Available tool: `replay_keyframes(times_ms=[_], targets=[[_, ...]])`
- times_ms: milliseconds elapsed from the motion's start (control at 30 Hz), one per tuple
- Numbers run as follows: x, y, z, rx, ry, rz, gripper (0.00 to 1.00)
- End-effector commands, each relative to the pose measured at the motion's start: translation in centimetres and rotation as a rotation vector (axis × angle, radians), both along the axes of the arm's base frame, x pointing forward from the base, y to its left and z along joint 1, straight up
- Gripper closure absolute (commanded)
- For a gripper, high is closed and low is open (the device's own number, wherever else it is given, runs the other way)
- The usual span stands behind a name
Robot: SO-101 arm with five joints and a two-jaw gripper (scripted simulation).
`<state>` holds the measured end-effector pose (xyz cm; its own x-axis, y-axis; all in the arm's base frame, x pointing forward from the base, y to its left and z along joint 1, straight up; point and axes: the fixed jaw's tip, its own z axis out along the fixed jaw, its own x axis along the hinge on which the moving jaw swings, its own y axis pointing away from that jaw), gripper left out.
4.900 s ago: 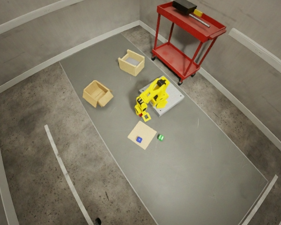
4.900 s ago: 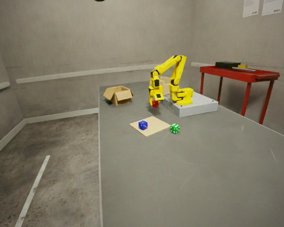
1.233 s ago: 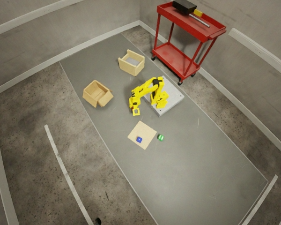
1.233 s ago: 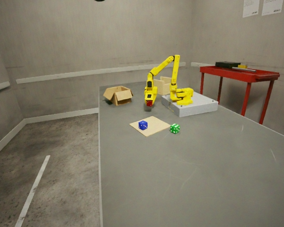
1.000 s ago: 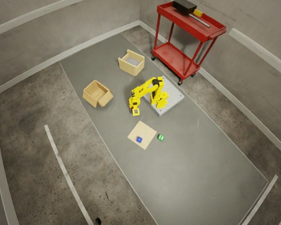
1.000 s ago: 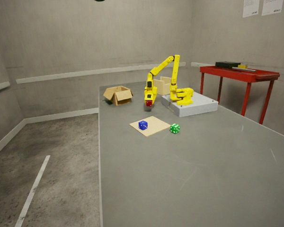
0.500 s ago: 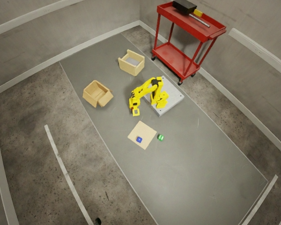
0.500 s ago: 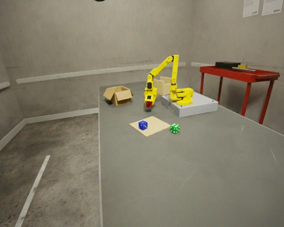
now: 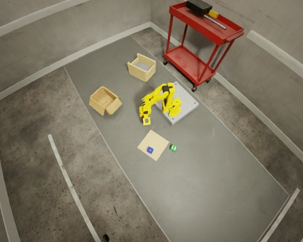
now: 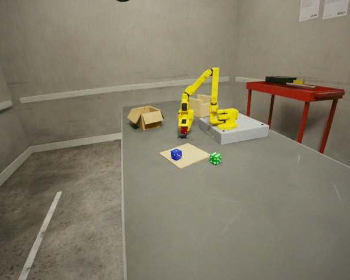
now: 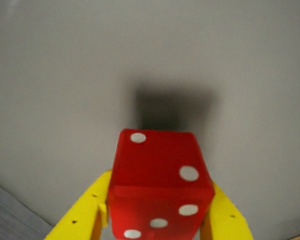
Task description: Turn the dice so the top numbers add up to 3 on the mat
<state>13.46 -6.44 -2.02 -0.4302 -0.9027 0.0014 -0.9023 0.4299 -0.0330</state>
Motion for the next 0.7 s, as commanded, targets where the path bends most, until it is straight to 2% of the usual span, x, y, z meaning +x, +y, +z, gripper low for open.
replay_keyframes(times_ms=[0,667], targets=[[-0.42,0.09,-0.32,0.009,0.015,0.001,1.0],[-0.41,0.09,-0.94,0.009,0.015,0.001,1.0]])
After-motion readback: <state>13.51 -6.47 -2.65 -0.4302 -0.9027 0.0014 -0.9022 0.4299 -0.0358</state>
